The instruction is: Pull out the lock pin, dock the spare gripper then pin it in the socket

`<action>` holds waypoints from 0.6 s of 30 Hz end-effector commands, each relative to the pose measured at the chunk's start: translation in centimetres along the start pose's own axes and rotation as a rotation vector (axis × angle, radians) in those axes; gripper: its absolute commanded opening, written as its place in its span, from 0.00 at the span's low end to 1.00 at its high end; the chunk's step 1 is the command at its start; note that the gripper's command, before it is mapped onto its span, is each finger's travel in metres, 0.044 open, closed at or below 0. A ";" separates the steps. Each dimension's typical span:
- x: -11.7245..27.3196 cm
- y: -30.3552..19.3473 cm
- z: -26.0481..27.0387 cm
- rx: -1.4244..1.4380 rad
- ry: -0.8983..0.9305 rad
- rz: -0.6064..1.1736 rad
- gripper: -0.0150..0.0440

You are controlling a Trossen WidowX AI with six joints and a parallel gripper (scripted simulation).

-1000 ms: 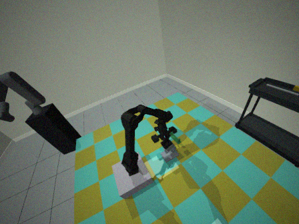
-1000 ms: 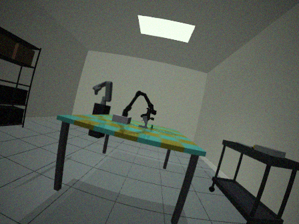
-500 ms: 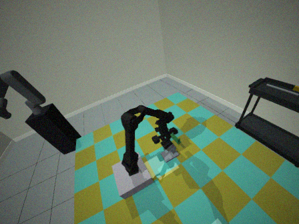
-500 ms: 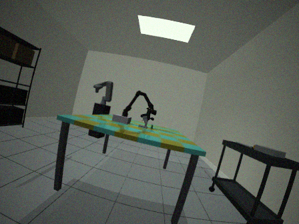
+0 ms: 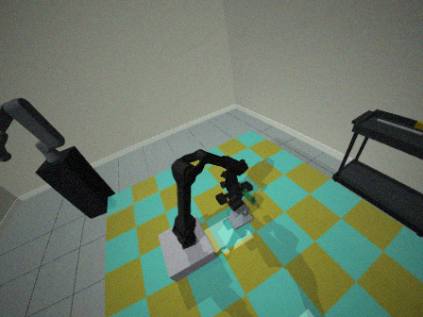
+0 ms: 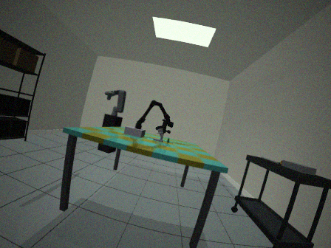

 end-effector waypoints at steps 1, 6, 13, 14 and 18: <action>0.0 -0.2 -0.1 0.003 -0.003 0.002 0.25; -0.1 -0.5 -0.2 0.004 -0.001 0.003 0.25; -0.1 -0.5 -0.2 -0.001 0.003 0.001 0.43; -0.1 -0.5 -0.2 -0.001 0.003 0.001 0.48; -0.1 -0.5 -0.2 -0.001 0.003 0.001 0.59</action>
Point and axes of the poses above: the point midway between the two fingers, 35 mm back from their tips, its own x axis back along the fingers, its own z axis across the jaws, y = z × x, the point moved 10 cm from there along x, back along the fingers, and after that the axes turned 15 degrees about -x, right-handed, at the moved point
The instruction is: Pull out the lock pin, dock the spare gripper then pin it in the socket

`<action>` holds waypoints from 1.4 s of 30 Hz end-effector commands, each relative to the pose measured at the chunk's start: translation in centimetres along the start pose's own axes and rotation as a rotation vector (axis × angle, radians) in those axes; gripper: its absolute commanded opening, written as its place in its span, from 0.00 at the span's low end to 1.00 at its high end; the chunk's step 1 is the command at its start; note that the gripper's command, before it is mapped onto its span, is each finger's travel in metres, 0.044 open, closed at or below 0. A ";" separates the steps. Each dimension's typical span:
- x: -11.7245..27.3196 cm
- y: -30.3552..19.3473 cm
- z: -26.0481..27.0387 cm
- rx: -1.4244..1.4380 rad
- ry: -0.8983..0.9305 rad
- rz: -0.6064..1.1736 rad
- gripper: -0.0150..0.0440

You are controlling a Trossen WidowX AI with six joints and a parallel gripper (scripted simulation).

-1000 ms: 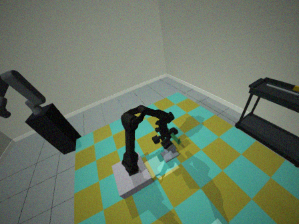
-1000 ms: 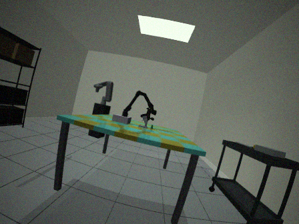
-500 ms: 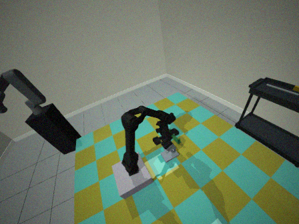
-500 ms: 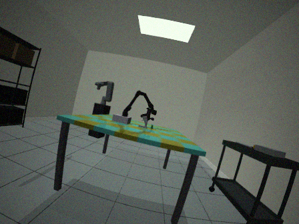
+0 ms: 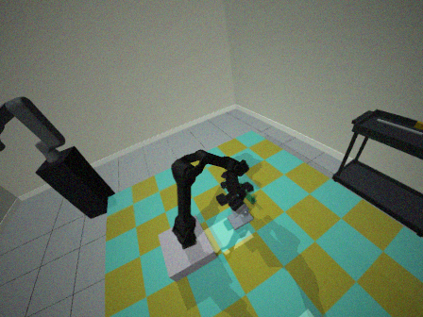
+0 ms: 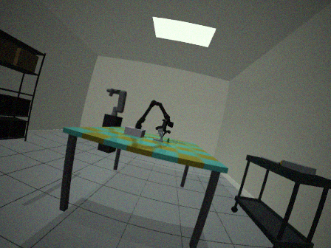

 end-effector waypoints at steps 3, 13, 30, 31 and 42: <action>0.0 0.0 0.0 0.000 -0.001 0.000 0.59; 2.2 0.9 0.5 0.007 0.007 0.007 0.59; 6.4 2.8 1.2 0.025 0.009 0.022 0.59; 6.7 2.9 1.3 0.026 0.009 0.023 0.59; 8.6 3.6 1.6 0.038 0.006 0.032 0.64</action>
Point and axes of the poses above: the point midway between the two fingers, 35 mm back from their tips, its own x axis back along the fingers, its own z axis across the jaws, y = z × x, the point moved 10 cm from there along x, back along the fingers, and after that the axes turned 15 degrees about -x, right-handed, at the moved point
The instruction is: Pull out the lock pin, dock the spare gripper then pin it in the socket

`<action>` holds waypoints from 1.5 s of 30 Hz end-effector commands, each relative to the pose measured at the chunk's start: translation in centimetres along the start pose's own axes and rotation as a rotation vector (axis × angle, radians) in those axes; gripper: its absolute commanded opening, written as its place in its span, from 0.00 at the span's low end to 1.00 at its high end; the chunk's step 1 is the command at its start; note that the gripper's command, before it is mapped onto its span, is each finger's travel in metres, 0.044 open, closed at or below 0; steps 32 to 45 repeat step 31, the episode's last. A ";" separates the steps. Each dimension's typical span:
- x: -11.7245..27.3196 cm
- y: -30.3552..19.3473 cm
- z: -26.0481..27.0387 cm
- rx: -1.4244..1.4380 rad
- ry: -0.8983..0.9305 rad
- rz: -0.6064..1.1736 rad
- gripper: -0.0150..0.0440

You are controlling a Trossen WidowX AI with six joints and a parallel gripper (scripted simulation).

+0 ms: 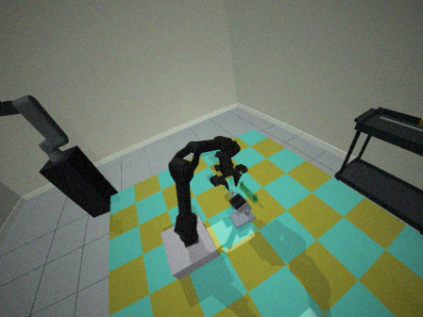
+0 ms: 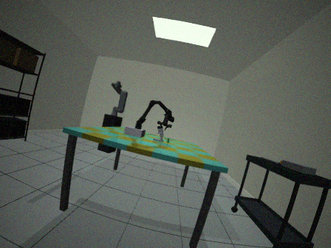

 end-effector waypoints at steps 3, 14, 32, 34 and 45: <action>-0.1 -0.1 0.0 -0.001 0.002 0.001 0.77; -0.1 -0.1 0.0 -0.001 0.002 0.001 1.00; -0.1 -0.1 0.0 -0.001 0.002 0.001 1.00; -0.1 -0.1 0.0 -0.001 0.002 0.001 1.00; -0.1 -0.1 0.0 -0.001 0.002 0.001 1.00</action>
Point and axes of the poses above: the point midway between the two fingers, 35 mm back from their tips, its own x axis back along the fingers, its own z axis across the jaws, y = z × x, the point moved 10 cm from there along x, back along the fingers, and after that the axes turned 15 degrees about -x, right-handed, at the moved point
